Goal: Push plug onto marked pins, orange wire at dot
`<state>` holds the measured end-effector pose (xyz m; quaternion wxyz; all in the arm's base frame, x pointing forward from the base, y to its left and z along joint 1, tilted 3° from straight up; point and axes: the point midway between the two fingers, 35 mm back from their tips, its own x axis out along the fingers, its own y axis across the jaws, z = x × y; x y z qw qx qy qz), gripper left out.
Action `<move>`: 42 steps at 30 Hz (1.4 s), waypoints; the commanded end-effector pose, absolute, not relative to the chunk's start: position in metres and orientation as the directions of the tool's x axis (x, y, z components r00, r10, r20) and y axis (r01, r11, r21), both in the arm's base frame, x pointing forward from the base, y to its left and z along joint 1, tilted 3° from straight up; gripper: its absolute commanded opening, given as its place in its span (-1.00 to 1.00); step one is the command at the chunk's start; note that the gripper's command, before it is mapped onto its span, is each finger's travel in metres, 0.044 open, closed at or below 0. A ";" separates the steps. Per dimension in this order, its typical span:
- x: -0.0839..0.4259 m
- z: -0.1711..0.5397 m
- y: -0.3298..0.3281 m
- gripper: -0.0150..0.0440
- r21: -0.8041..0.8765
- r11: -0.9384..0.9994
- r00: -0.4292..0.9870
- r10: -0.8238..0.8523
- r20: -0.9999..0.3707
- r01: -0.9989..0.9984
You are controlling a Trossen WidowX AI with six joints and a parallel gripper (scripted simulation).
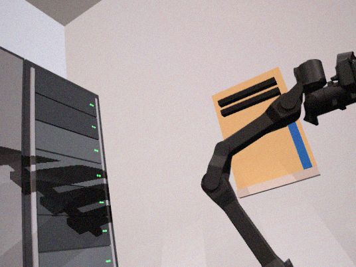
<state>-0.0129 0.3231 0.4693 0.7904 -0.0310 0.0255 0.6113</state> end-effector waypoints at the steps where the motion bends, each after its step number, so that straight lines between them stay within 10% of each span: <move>1: -0.012 0.469 0.323 0.78 -0.018 0.252 0.252 0.964 -0.078 -0.968; 11: 0.009 0.465 0.324 -0.10 -0.014 0.304 0.304 0.950 -0.073 -0.953; 42: 0.128 0.436 0.301 -0.10 0.008 0.581 0.580 0.813 -0.049 -0.814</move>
